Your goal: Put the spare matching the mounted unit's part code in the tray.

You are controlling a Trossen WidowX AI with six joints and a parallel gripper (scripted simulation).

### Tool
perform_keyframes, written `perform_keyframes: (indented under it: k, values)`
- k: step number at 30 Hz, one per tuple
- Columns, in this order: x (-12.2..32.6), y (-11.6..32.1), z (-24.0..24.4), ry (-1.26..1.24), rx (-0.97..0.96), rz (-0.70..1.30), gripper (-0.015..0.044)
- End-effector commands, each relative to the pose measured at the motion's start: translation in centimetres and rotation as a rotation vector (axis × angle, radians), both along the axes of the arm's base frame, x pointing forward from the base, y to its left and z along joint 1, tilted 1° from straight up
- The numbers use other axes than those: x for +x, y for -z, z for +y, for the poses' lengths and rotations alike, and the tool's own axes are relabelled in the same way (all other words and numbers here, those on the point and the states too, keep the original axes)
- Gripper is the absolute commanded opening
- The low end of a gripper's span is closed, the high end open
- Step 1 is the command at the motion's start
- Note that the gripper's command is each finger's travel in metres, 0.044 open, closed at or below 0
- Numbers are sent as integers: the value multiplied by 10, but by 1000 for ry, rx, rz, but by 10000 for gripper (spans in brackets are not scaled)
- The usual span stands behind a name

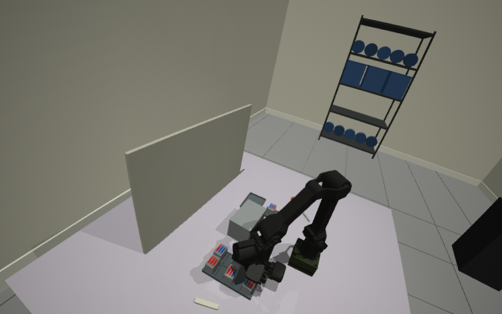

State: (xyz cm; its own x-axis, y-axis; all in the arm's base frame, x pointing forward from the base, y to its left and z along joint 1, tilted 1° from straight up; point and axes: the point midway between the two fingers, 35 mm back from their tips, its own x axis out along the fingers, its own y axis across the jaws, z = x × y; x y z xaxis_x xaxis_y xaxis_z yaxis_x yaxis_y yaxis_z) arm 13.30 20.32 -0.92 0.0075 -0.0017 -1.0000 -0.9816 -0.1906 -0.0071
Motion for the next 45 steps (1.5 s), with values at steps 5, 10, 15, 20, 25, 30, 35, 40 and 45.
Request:
perform_keyframes:
  k: [5, 10, 15, 20, 25, 30, 35, 40, 45]
  values:
    - [-1, 1, -1, -4, -2, 3, 300]
    - [0, 1, 0, 0, -1, 1, 169]
    - [0, 1, 0, 0, -1, 1, 116]
    - [0, 1, 0, 0, -1, 1, 24]
    - [0, 1, 0, 0, -1, 1, 0]
    - [0, -3, 0, 0, -1, 1, 0]
    - [1, -35, 2, -2, -1, 2, 0]
    - [0, -69, 1, -4, -2, 3, 0]
    - [-1, -79, -1, -4, -2, 3, 0]
